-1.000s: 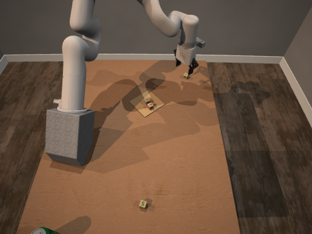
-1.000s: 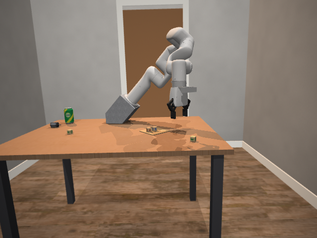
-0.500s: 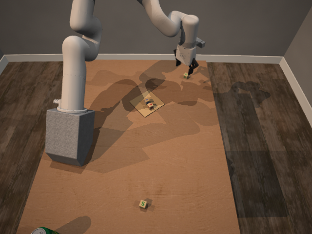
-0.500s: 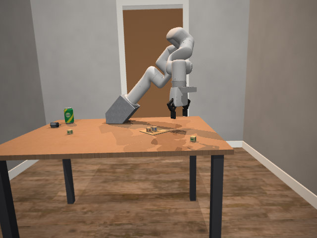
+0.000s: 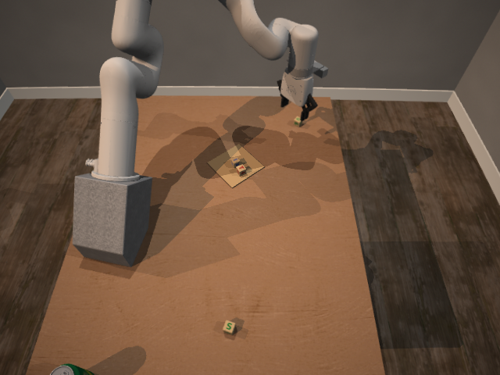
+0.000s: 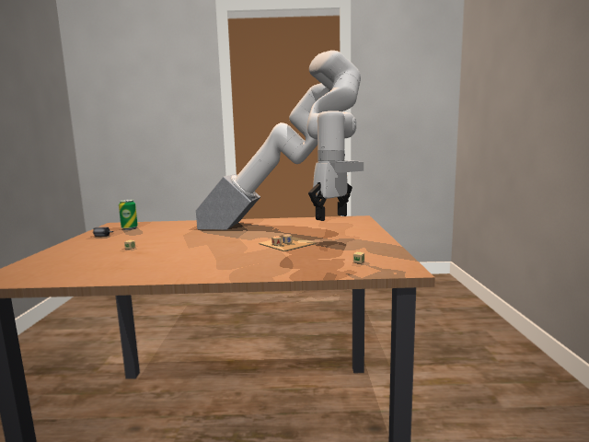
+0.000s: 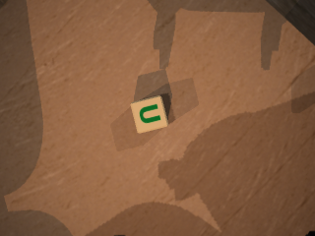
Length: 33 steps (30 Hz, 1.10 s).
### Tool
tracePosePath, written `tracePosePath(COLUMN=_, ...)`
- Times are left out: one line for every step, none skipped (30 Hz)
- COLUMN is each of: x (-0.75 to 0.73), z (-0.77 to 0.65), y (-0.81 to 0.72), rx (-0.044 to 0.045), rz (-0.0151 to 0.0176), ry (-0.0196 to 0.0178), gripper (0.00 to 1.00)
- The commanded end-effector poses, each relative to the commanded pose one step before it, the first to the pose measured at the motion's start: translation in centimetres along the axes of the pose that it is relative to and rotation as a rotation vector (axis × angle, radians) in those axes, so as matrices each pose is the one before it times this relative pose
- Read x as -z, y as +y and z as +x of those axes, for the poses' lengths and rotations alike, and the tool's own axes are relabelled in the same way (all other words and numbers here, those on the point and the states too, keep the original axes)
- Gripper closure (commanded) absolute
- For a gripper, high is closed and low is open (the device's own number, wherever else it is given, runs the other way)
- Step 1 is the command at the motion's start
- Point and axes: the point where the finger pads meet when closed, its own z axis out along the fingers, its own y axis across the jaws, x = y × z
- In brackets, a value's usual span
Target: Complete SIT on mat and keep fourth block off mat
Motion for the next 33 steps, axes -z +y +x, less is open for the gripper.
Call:
tracePosePath(x=-0.04, z=-5.421, y=1.196, rx=0.00654, rz=-0.00323, ry=-0.03131, gripper=0.0)
tracePosePath(x=0.0, z=0.0, y=0.0, rx=0.0, rz=0.0, ry=0.0, gripper=0.0)
tracePosePath(x=0.0, z=0.0, y=0.0, rx=0.0, rz=0.0, ry=0.0, gripper=0.0)
tracePosePath(x=-0.091, z=-2.634, y=0.338, rx=0.00251, rz=0.0012, ry=-0.0115, gripper=0.0)
tracePosePath(x=-0.058, z=-1.89, y=0.181, rx=0.00099, rz=0.00115, ry=-0.00619, gripper=0.0)
tracePosePath(x=-0.028, z=-0.988, y=0.074, rx=0.00027, rz=0.00066, ry=-0.00254, gripper=0.0)
tracePosePath(x=-0.027, z=-1.022, y=0.061, rx=0.00011, rz=0.00071, ry=-0.00211, gripper=0.0)
tracePosePath(x=-0.028, z=-1.181, y=0.051, rx=-0.00006, rz=0.00084, ry=-0.00178, gripper=0.0)
tracePosePath(x=-0.029, z=-1.309, y=0.032, rx=-0.0003, rz=0.00093, ry=-0.00113, gripper=0.0)
tracePosePath(x=-0.026, z=-1.31, y=0.005, rx=-0.00052, rz=0.00089, ry=-0.00024, gripper=0.0)
tracePosePath(x=-0.024, z=-1.286, y=-0.022, rx=-0.0007, rz=0.00081, ry=0.00066, gripper=0.0)
tracePosePath(x=-0.021, z=-1.195, y=-0.045, rx=-0.00081, rz=0.00067, ry=0.00142, gripper=0.0)
tracePosePath(x=-0.021, z=-1.196, y=-0.069, rx=-0.00094, rz=0.00055, ry=0.00223, gripper=0.0)
tracePosePath(x=-0.021, z=-1.224, y=-0.096, rx=-0.00109, rz=0.00041, ry=0.00313, gripper=0.0)
tracePosePath(x=-0.021, z=-1.188, y=-0.119, rx=-0.00116, rz=0.00022, ry=0.00388, gripper=0.0)
tracePosePath(x=-0.023, z=-1.202, y=-0.146, rx=-0.00126, rz=0.00001, ry=0.0048, gripper=0.0)
tracePosePath(x=-0.024, z=-1.179, y=-0.17, rx=-0.0013, rz=-0.00024, ry=0.00559, gripper=0.0)
tracePosePath(x=-0.026, z=-1.171, y=-0.196, rx=-0.00134, rz=-0.00052, ry=0.00645, gripper=0.0)
tracePosePath(x=0.0, z=0.0, y=0.0, rx=0.0, rz=0.0, ry=0.0, gripper=0.0)
tracePosePath(x=0.0, z=0.0, y=0.0, rx=0.0, rz=0.0, ry=0.0, gripper=0.0)
tracePosePath(x=-0.045, z=-1.659, y=-0.326, rx=-0.00194, rz=-0.00131, ry=0.01072, gripper=0.0)
tracePosePath(x=-0.044, z=-1.404, y=-0.321, rx=-0.00165, rz=-0.00173, ry=0.01059, gripper=0.0)
tracePosePath(x=-0.032, z=-0.951, y=-0.242, rx=-0.0011, rz=-0.00154, ry=0.008, gripper=0.0)
tracePosePath(x=-0.019, z=-0.544, y=-0.148, rx=-0.00062, rz=-0.00103, ry=0.00489, gripper=0.0)
tracePosePath(x=-0.008, z=-0.223, y=-0.062, rx=-0.00025, rz=-0.00046, ry=0.00207, gripper=0.0)
tracePosePath(x=-0.001, z=-0.035, y=-0.01, rx=-0.00004, rz=-0.00007, ry=0.00033, gripper=0.0)
tracePosePath(x=0.0, z=0.0, y=0.0, rx=0.0, rz=0.0, ry=0.0, gripper=0.0)
tracePosePath(x=0.0, z=0.0, y=0.0, rx=0.0, rz=0.0, ry=0.0, gripper=0.0)
tracePosePath(x=0.0, z=0.0, y=0.0, rx=0.0, rz=0.0, ry=0.0, gripper=0.0)
tracePosePath(x=0.0, z=0.0, y=0.0, rx=0.0, rz=0.0, ry=0.0, gripper=0.0)
tracePosePath(x=0.0, z=0.0, y=0.0, rx=0.0, rz=0.0, ry=0.0, gripper=0.0)
tracePosePath(x=0.0, z=0.0, y=0.0, rx=0.0, rz=0.0, ry=0.0, gripper=0.0)
tracePosePath(x=0.0, z=0.0, y=0.0, rx=0.0, rz=0.0, ry=0.0, gripper=0.0)
